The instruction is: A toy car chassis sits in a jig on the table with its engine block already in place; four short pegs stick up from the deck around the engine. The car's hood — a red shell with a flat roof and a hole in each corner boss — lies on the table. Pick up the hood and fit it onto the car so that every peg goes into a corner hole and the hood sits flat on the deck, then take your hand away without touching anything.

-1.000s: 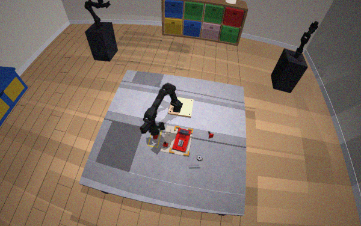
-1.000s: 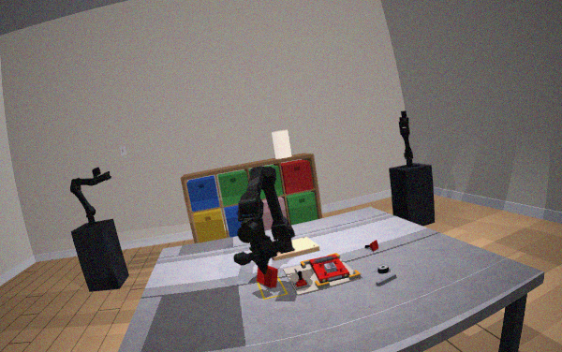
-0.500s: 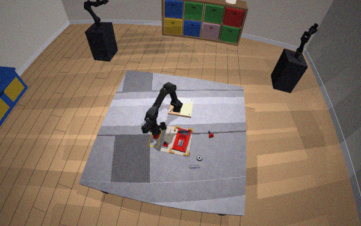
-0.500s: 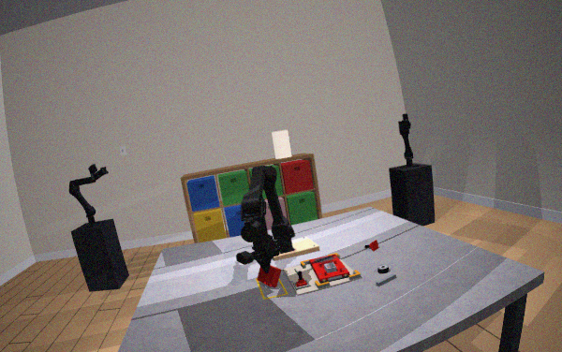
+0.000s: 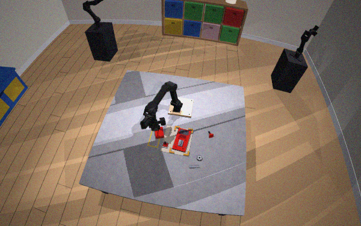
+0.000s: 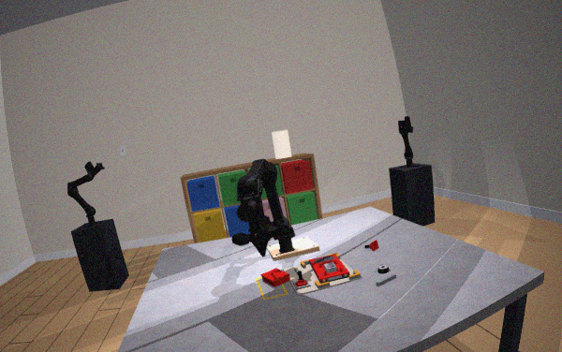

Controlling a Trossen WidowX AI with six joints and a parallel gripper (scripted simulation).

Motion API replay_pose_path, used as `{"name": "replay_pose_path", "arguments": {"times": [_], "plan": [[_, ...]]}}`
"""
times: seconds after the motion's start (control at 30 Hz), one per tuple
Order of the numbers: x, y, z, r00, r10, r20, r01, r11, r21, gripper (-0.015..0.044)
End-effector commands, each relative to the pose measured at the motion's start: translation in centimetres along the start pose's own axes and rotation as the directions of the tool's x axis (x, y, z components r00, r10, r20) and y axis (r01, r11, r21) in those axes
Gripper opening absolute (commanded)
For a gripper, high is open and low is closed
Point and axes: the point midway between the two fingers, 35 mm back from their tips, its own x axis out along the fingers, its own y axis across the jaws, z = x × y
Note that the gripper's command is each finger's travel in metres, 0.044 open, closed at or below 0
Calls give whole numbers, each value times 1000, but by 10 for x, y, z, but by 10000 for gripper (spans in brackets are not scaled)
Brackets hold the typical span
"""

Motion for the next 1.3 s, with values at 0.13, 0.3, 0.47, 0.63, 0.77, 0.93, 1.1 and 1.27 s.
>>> {"name": "replay_pose_path", "arguments": {"times": [0.13, 0.3, 0.47, 0.63, 0.77, 0.93, 1.1, 1.27], "plan": [[-9, 0, -1, 1000, -3, 3, 3, 1000, 0, 0], [-9, 0, -1, 1000, -3, 3, 3, 1000, 0, 0], [-9, 0, -1, 1000, -3, 3, 3, 1000, 0, 0], [-9, 0, -1, 1000, -3, 3, 3, 1000, 0, 0], [-8, 1, -1, 1000, -3, 3, 3, 1000, 1, 26], [11, 19, -6, 1000, 2, 2, -2, 1000, 29, 157], [34, 40, -14, 1000, 7, 1, -7, 998, 60, 289], [37, 43, -15, 1000, 8, 1, -8, 998, 64, 420]]}}
